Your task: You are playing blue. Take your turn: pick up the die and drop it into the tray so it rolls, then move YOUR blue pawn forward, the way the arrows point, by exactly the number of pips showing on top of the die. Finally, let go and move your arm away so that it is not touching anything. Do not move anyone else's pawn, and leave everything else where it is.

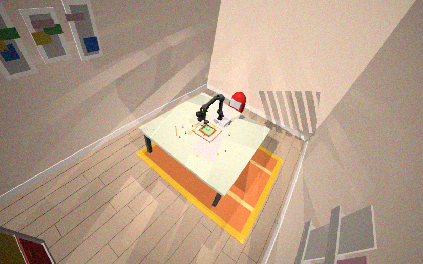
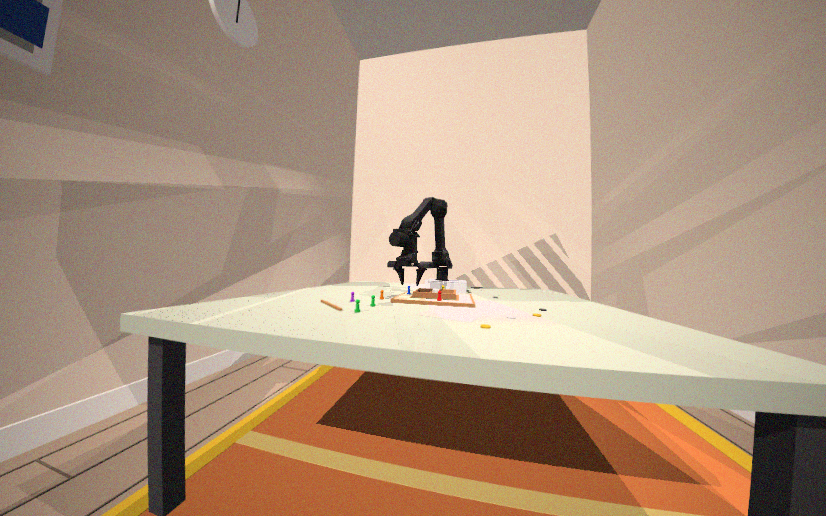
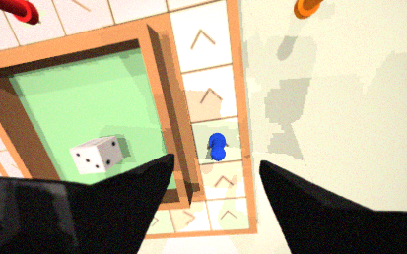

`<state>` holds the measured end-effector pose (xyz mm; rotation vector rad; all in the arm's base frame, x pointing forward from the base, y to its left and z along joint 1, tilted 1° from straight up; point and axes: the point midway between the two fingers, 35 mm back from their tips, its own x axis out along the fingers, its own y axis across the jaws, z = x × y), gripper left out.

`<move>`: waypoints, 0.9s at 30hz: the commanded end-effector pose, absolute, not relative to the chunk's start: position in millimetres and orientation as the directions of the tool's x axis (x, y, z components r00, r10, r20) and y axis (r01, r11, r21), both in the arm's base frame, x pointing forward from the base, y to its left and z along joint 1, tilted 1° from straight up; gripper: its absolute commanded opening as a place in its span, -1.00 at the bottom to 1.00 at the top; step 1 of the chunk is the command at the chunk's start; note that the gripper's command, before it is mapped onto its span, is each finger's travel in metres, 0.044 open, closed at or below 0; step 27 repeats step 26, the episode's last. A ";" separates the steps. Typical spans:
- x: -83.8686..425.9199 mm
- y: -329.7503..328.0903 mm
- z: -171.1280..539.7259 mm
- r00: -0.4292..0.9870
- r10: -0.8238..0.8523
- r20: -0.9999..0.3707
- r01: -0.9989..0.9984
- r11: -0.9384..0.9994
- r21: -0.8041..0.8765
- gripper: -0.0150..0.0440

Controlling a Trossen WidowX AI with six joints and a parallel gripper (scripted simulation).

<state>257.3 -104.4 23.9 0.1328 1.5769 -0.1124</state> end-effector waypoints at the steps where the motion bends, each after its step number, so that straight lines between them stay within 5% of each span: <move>1: 259.9 -105.8 50.2 0.008 0.003 -1.000 0.159 0.987 0.004 0.93; 7: 252.2 -88.3 64.3 0.007 0.004 -1.000 0.133 0.991 0.005 1.00; 17: 167.1 -2.3 128.9 0.000 0.012 -1.000 -0.034 0.999 0.012 1.00; 27: 188.8 -13.8 122.5 0.011 0.009 -1.000 -0.012 1.000 0.009 1.00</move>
